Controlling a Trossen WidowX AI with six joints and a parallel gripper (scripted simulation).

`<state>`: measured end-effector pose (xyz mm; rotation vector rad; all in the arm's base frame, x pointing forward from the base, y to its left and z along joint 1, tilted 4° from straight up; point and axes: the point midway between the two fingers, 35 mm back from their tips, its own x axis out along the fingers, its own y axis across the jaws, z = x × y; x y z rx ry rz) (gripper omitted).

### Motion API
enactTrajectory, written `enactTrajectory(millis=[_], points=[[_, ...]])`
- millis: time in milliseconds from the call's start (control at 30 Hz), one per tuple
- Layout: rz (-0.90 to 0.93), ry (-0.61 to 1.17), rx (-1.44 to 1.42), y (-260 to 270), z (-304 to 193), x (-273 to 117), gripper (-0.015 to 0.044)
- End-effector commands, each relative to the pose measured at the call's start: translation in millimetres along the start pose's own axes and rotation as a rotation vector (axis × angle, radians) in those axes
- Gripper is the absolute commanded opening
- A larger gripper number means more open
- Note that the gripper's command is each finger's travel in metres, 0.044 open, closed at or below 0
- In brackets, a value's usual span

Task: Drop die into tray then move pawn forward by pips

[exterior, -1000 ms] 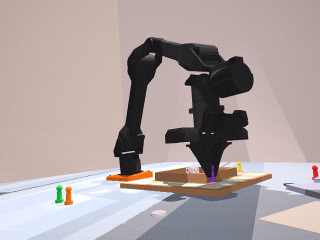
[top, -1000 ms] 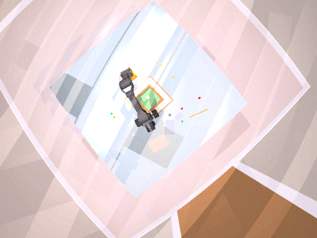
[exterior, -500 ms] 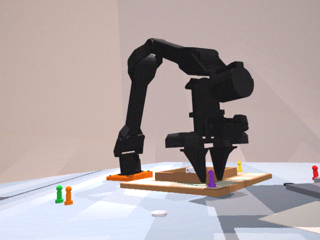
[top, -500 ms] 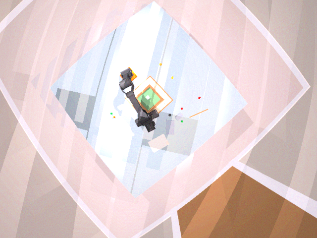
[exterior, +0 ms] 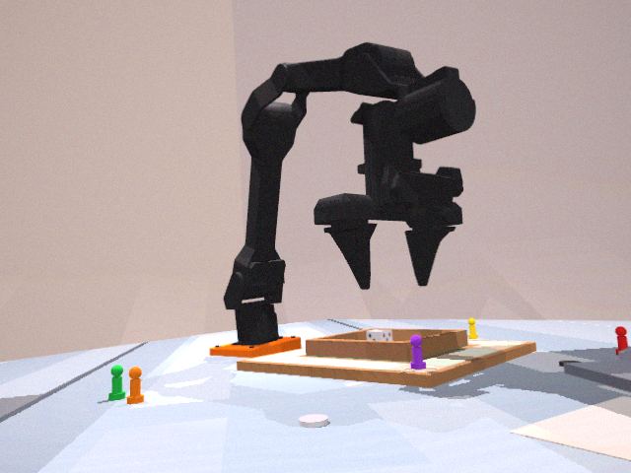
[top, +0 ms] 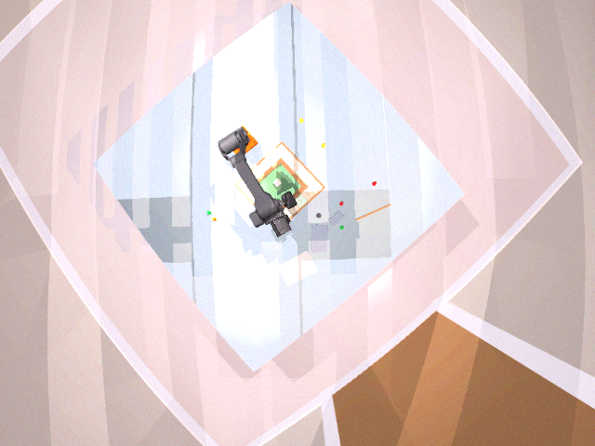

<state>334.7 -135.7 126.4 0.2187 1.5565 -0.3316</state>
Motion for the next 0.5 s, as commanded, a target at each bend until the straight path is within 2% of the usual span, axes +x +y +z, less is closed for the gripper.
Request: enactTrajectory(millis=[0, 200, 233, 467], points=[[0.007, -0.016, -0.039, 18.4, -38.0, -27.1, 0.0440], [0.008, -0.010, -0.111, 37.1, -120.5, -50.0, 0.0440], [0.004, -0.027, -0.091, 31.8, -86.5, -46.6, 0.0440], [0.004, -0.027, -0.091, 31.8, -86.5, -46.6, 0.0440]])
